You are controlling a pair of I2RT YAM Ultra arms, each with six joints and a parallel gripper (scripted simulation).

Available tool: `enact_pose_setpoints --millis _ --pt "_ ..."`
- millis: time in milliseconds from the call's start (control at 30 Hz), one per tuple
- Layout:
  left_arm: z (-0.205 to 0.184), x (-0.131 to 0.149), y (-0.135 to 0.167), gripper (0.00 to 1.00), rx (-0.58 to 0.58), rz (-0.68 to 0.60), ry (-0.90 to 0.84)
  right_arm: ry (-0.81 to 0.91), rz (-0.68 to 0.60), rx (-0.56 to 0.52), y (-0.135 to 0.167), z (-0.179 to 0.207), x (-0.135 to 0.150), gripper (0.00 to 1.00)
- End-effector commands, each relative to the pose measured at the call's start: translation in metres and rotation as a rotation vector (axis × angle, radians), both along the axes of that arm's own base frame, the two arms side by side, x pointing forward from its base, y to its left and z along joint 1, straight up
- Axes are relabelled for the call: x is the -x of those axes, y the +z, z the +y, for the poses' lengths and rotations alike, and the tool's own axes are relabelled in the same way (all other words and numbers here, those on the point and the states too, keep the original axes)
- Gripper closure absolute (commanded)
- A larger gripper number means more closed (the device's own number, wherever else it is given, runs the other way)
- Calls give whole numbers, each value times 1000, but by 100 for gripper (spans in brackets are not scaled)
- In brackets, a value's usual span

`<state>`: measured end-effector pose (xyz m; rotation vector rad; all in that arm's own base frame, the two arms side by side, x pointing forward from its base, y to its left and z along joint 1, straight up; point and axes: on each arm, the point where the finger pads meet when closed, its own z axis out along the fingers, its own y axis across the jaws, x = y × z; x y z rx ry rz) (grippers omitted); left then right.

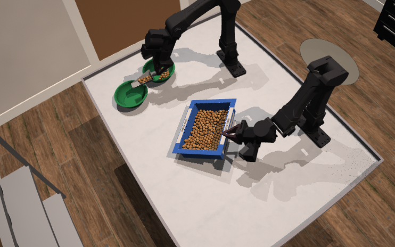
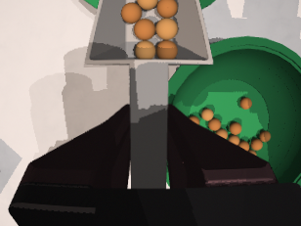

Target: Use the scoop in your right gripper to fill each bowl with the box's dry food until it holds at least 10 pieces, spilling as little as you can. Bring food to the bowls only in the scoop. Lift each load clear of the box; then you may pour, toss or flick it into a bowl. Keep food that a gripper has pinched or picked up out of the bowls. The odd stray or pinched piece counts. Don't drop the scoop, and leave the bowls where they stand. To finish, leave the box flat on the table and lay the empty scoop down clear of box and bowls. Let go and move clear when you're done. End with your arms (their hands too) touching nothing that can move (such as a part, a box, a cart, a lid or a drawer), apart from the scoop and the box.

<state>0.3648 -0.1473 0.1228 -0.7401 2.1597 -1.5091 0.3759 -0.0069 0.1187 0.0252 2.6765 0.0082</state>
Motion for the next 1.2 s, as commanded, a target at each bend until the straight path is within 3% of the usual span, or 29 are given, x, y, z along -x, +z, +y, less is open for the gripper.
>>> enact_pose_setpoints --millis 0,1167 --pt "-12 -6 39 100 11 -140 -64 2 -76 5 24 2 -17 100" --pt "-12 -6 39 100 11 -140 -64 3 -43 4 13 3 -8 100"
